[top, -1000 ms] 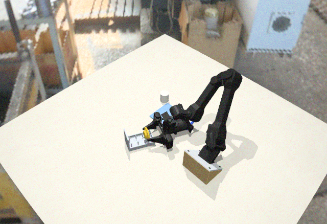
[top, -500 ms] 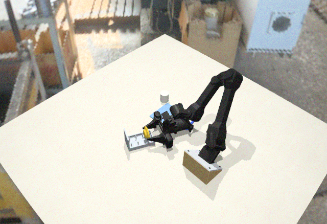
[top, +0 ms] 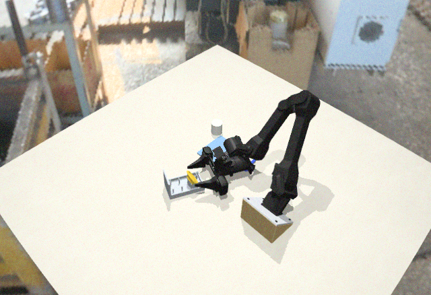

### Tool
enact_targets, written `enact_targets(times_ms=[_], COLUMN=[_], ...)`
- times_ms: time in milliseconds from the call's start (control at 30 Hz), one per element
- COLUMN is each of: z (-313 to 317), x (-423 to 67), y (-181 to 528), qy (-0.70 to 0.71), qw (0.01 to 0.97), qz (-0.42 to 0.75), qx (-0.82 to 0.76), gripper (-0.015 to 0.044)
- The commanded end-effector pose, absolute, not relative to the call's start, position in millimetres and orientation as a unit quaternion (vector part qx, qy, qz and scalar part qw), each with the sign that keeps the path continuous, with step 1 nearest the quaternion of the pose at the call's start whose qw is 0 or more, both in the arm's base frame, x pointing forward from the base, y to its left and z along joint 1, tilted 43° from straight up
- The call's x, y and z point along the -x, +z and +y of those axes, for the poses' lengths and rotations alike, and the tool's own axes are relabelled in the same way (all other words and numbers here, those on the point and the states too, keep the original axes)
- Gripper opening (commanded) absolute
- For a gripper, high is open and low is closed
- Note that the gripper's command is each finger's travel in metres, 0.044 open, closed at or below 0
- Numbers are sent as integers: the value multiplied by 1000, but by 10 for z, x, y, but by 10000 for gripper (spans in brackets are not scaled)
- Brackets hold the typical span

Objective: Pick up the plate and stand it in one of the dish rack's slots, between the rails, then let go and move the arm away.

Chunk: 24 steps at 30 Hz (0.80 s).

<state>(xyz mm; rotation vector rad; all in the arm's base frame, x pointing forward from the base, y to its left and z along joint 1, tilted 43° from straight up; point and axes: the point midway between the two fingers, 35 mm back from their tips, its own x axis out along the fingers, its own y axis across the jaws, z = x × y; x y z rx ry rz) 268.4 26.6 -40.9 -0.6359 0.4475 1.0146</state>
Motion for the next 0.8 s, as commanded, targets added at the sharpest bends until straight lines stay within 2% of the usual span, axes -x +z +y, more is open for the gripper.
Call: enact_targets(times_ms=[0,367,500,767], z=[266,994,1049,1105], x=[-2684,-2818,-2836,-2853], y=[-409,393,451,411], qy=[473,472,471,439], qw=[803,803,804,799], qz=[209,210,211,323], qx=[297,298,296,254], gripper=[400,400,400,400])
